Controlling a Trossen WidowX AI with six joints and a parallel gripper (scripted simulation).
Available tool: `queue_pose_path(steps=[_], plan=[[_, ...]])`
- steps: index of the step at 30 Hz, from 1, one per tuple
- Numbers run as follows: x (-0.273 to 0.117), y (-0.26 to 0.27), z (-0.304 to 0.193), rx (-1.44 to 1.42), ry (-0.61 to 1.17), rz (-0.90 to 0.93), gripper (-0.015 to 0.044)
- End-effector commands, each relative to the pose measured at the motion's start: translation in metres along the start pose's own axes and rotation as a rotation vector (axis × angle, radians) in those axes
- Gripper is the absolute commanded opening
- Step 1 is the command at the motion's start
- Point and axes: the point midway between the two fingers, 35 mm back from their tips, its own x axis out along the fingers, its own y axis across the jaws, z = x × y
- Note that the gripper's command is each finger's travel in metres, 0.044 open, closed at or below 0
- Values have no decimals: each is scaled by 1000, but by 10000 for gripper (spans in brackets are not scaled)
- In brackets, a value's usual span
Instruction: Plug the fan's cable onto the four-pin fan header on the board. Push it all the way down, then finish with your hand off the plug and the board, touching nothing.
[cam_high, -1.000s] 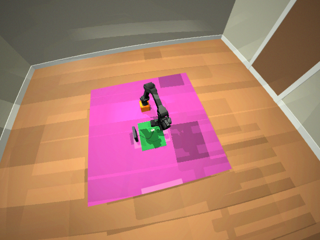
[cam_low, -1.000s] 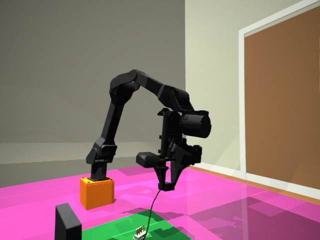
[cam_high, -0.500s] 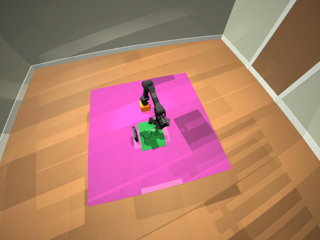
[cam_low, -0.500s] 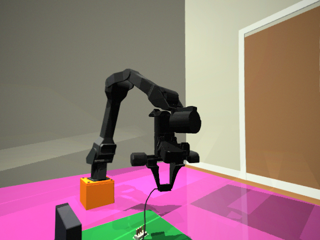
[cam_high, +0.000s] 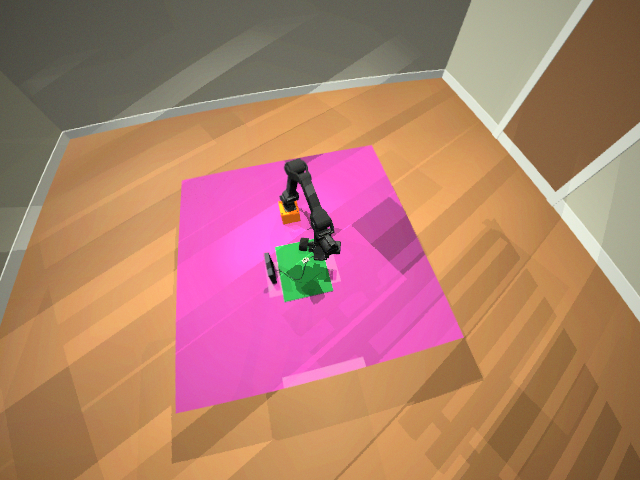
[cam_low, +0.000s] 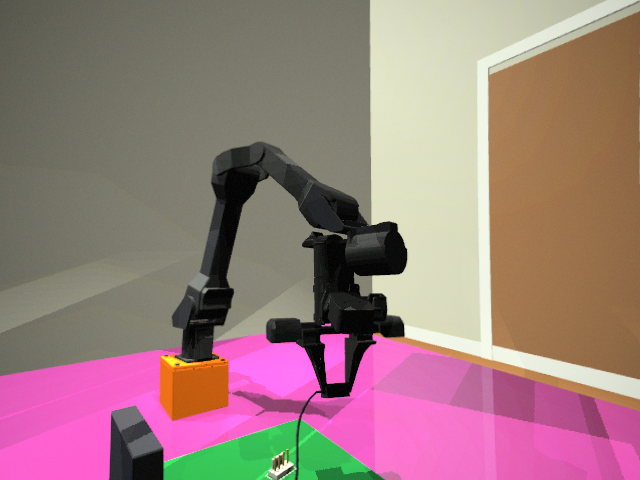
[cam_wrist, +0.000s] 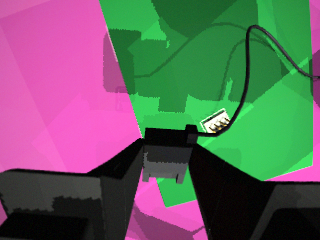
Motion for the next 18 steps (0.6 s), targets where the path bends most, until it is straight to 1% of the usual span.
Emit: queue_pose_path(steps=[1,18], plan=[[7,0,0,-9,-30,-18,0],[27,8,7,-60,-175,-47,0]])
